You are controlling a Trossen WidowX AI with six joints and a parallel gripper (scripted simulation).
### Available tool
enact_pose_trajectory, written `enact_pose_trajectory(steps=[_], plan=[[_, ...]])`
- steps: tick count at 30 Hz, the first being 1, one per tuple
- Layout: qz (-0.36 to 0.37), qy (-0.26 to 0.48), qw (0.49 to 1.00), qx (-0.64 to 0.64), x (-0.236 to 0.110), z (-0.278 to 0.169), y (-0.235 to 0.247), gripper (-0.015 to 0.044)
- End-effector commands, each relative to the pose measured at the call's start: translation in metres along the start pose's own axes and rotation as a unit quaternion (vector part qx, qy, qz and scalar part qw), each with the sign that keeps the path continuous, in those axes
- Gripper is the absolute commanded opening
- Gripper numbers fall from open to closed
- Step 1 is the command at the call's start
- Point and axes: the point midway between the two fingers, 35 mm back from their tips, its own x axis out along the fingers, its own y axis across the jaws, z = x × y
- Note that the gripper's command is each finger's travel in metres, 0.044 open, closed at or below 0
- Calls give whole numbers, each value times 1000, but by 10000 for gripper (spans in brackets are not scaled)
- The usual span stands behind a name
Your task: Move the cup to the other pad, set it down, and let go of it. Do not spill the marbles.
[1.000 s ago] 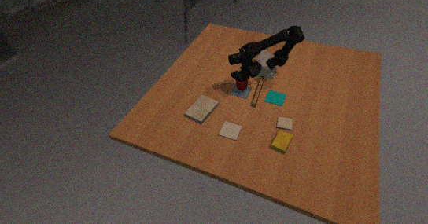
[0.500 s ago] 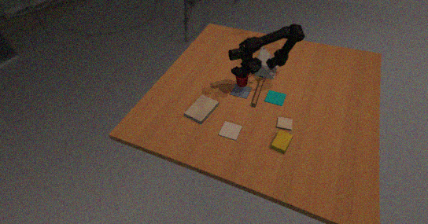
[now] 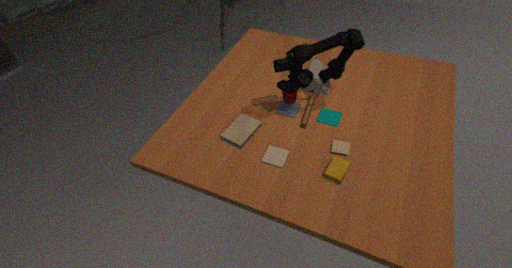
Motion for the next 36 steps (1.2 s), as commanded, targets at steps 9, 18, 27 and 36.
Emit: enact_pose_trajectory(steps=[9,18,27,36], plan=[[0,0,1000,0,-1,17,11,0],[1,1,1000,0,-2,33,22,0],[2,0,1000,0,-2,49,33,0],[2,0,1000,0,-3,65,43,0]])
